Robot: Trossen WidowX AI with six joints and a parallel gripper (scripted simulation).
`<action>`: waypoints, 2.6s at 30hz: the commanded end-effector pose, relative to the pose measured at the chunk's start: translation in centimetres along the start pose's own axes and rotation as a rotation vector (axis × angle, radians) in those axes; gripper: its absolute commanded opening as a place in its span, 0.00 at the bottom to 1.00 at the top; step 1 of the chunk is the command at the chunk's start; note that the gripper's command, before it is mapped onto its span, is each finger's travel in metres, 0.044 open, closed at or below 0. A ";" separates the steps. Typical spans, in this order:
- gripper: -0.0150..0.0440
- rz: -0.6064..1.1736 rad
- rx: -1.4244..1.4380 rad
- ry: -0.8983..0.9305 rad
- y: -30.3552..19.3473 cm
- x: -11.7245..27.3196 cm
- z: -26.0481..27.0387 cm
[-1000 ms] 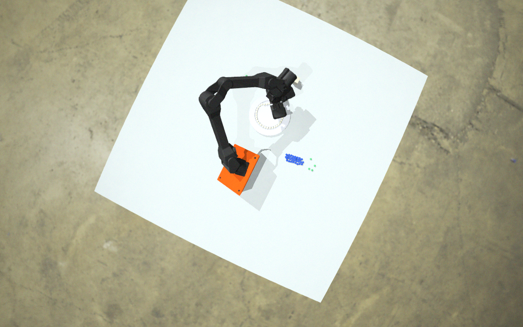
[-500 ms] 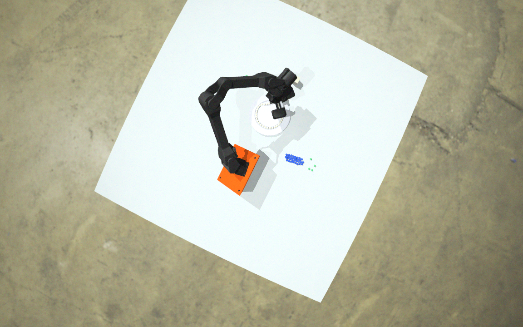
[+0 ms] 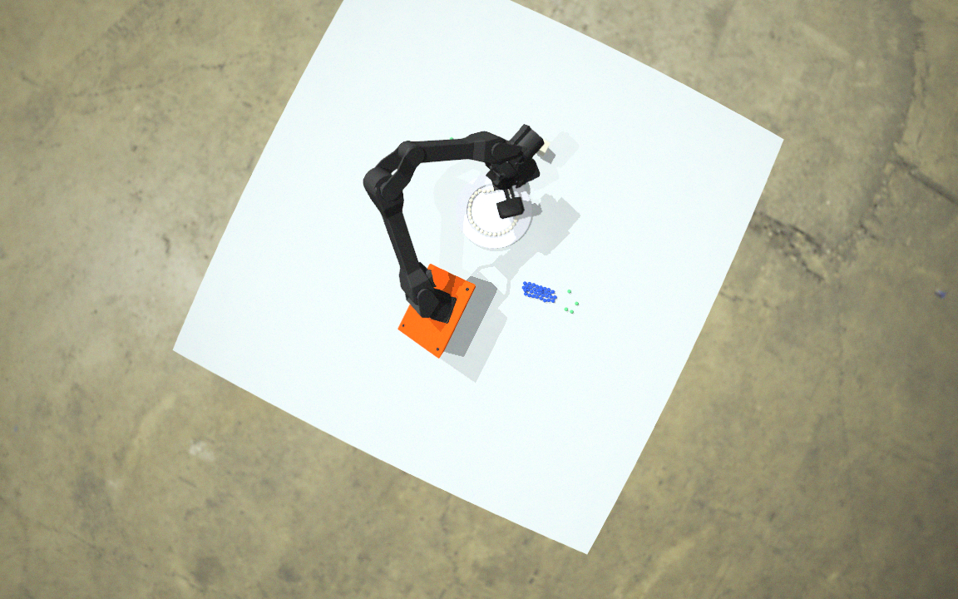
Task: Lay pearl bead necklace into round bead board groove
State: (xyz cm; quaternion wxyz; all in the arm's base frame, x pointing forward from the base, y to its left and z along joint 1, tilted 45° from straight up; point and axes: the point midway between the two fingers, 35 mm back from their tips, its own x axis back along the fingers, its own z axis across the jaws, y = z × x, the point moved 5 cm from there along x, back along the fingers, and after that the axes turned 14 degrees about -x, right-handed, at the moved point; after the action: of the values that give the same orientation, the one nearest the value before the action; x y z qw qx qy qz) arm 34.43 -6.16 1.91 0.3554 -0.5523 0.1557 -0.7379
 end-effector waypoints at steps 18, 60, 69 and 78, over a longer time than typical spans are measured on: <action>0.46 -0.006 0.027 0.014 -0.7 2.0 -0.1; 0.25 -0.008 0.031 0.006 -0.8 -0.7 -0.1; 0.25 -0.006 0.028 0.008 -0.9 -0.3 -0.1; 0.25 -0.005 0.027 0.009 -0.9 -0.2 0.3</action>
State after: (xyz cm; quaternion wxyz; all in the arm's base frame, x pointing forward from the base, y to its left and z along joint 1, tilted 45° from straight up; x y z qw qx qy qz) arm 34.06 -5.29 2.21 0.3603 -0.5464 0.1455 -0.7419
